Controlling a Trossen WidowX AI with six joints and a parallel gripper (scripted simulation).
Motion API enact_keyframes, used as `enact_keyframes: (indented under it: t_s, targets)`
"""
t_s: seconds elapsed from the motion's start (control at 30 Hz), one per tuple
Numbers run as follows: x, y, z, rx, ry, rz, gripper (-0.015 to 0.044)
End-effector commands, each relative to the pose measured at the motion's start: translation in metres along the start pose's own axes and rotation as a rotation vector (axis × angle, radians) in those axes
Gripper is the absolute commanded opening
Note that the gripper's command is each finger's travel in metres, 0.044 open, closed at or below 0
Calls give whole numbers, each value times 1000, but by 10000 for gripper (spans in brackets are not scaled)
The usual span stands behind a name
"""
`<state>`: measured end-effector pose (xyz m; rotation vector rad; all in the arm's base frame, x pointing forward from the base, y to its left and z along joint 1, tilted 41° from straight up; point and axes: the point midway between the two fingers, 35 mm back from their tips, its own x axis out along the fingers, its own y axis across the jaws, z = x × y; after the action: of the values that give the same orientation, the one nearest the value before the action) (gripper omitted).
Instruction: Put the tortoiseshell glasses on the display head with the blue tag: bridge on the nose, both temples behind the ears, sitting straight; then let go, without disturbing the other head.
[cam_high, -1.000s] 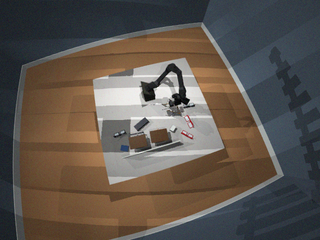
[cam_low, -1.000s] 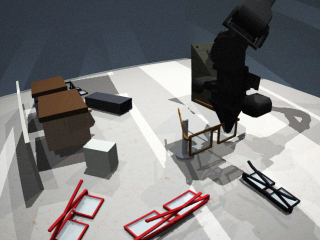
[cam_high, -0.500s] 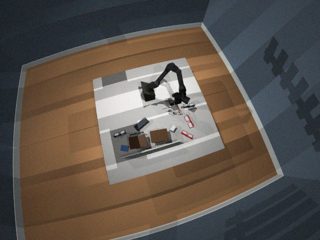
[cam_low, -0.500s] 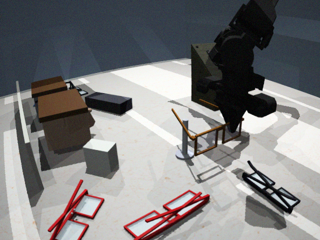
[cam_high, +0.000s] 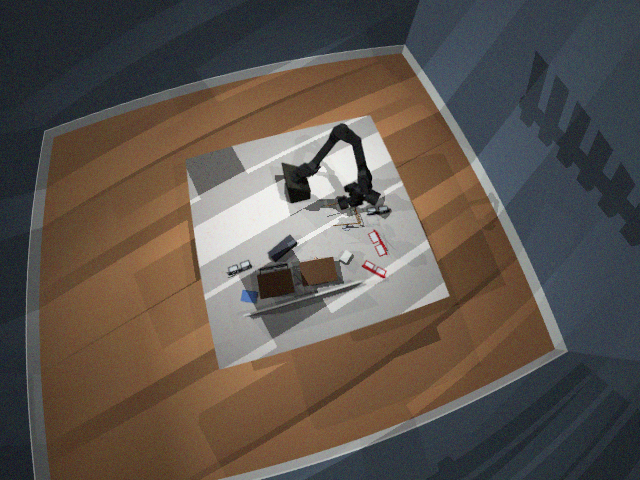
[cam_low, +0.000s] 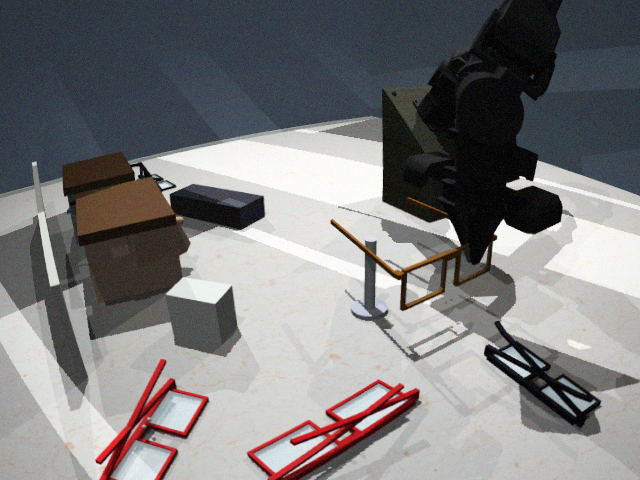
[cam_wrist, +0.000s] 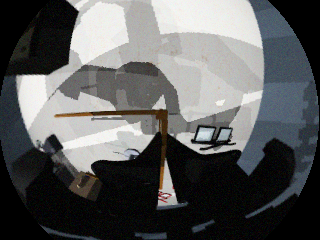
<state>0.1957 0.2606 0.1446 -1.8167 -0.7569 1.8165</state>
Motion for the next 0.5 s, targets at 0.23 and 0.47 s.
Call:
enact_keyframes:
  t_s: [0.23,0.47]
  targets:
    - [-3,-4,9,-2,6,-7,0]
    - [-3,-5,13,-2,6,-8,0]
